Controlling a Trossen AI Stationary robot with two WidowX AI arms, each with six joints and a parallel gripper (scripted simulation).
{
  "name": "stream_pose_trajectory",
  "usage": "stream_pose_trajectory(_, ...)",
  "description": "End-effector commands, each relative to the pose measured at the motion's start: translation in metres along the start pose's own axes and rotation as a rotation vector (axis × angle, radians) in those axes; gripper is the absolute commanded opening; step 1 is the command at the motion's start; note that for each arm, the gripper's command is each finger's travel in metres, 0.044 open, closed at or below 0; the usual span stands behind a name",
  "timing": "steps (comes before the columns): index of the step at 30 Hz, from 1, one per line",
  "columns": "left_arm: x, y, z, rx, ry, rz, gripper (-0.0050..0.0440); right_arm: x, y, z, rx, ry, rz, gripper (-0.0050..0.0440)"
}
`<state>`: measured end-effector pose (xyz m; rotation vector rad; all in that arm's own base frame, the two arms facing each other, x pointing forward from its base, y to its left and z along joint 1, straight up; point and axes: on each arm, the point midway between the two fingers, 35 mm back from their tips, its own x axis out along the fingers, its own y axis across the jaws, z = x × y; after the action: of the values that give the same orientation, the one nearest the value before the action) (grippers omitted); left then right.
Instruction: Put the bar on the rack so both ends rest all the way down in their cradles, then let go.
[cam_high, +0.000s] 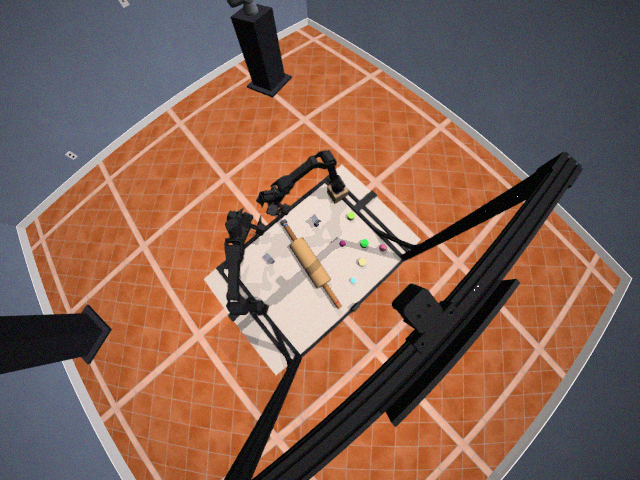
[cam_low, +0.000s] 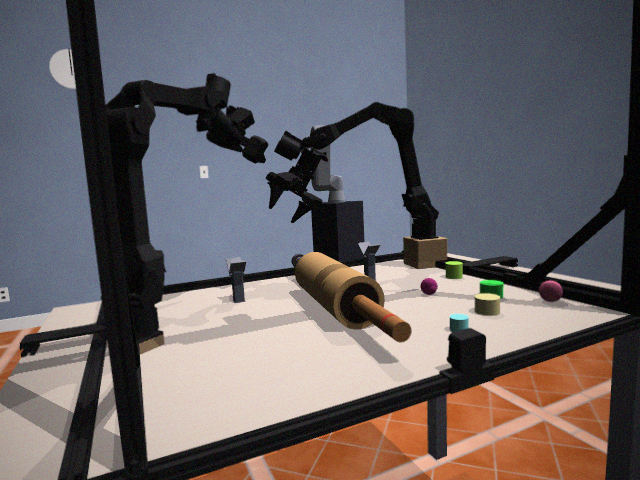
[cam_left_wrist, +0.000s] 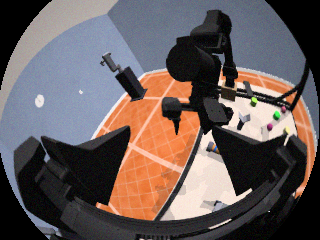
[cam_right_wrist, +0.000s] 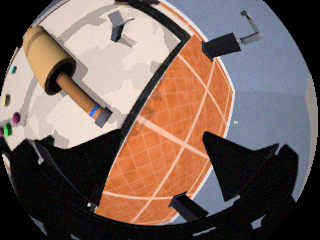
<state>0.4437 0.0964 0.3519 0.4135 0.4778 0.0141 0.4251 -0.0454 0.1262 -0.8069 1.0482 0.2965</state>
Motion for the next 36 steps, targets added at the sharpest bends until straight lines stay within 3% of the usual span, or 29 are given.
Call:
stream_pose_trajectory(1, 0.011, -0.054, 0.005, -0.030, 0.031, -0.104, 0.0440, -0.019, -0.038, -0.027, 0.173, -0.036, -0.020, 0.0440)
stream_pose_trajectory(3, 0.011, -0.054, 0.005, -0.030, 0.031, -0.104, 0.0440, -0.019, -0.038, -0.027, 0.173, -0.036, -0.020, 0.0440)
stream_pose_trajectory(5, 0.013, -0.081, 0.008, -0.035, 0.045, -0.152, 0.0440, -0.026, -0.052, -0.042, 0.251, -0.047, -0.023, 0.0440)
stream_pose_trajectory(7, 0.014, -0.091, 0.006, -0.088, 0.073, -0.161, 0.0440, -0.024, -0.053, -0.048, 0.193, -0.024, -0.033, 0.0440)
stream_pose_trajectory(9, 0.007, -0.099, 0.016, -0.110, 0.069, -0.169, 0.0440, -0.027, -0.042, -0.030, 0.198, -0.041, -0.004, 0.0440)
stream_pose_trajectory(11, 0.002, -0.134, 0.024, -0.097, 0.063, -0.259, 0.0440, -0.010, -0.037, -0.034, 0.183, -0.035, 0.031, 0.0440)
stream_pose_trajectory(18, 0.001, -0.196, 0.032, -0.271, 0.170, -0.370, 0.0440, -0.003, -0.017, -0.010, 0.006, -0.019, 0.089, 0.0440)
stream_pose_trajectory(20, 0.001, -0.196, 0.032, -0.271, 0.170, -0.370, 0.0440, -0.003, -0.017, -0.010, 0.006, -0.019, 0.089, 0.0440)
stream_pose_trajectory(28, -0.010, -0.265, 0.034, -0.441, 0.320, -0.454, 0.0440, 0.003, 0.008, 0.015, -0.188, -0.004, 0.153, 0.0440)
stream_pose_trajectory(36, -0.025, -0.322, 0.027, -0.572, 0.483, -0.484, 0.0440, 0.006, 0.028, 0.025, -0.305, 0.013, 0.213, 0.0440)
